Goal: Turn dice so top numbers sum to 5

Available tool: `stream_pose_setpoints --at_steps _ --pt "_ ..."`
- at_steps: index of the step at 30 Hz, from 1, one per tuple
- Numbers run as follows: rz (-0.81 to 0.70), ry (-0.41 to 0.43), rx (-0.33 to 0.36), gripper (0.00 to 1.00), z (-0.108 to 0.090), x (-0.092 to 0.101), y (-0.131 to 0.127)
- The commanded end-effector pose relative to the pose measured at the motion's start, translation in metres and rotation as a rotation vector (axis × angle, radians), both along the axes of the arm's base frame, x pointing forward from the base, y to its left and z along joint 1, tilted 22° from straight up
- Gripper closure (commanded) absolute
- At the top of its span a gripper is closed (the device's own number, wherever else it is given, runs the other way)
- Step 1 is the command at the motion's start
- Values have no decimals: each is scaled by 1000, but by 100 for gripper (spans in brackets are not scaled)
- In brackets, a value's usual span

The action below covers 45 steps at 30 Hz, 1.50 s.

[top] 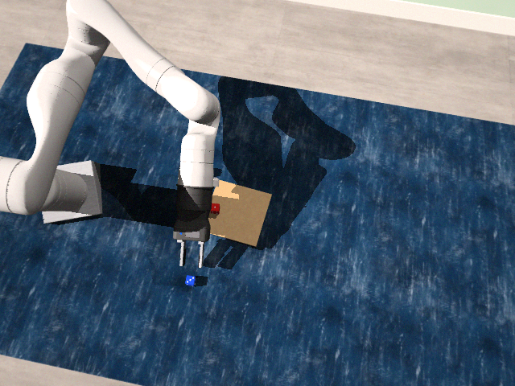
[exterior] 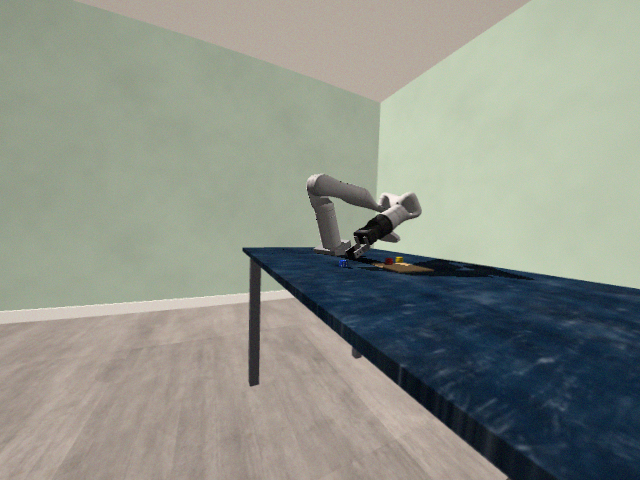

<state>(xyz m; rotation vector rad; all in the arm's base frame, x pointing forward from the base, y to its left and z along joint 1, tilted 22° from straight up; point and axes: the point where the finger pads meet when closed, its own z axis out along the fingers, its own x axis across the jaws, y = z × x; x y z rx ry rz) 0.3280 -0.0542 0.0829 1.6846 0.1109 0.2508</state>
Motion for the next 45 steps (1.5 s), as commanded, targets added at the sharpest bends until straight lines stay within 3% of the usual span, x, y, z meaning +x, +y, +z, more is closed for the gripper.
stream_pose_setpoints --at_steps 1,16,30,35,42,45 --pt "1 -2 3 30 4 -1 2" --pt "1 -2 3 30 50 -9 19" --pt "-1 9 18 30 53 -10 21" --pt "-10 43 71 30 53 -11 23" --pt "-25 127 222 30 54 -11 27" --pt "-27 140 250 30 55 -11 27"
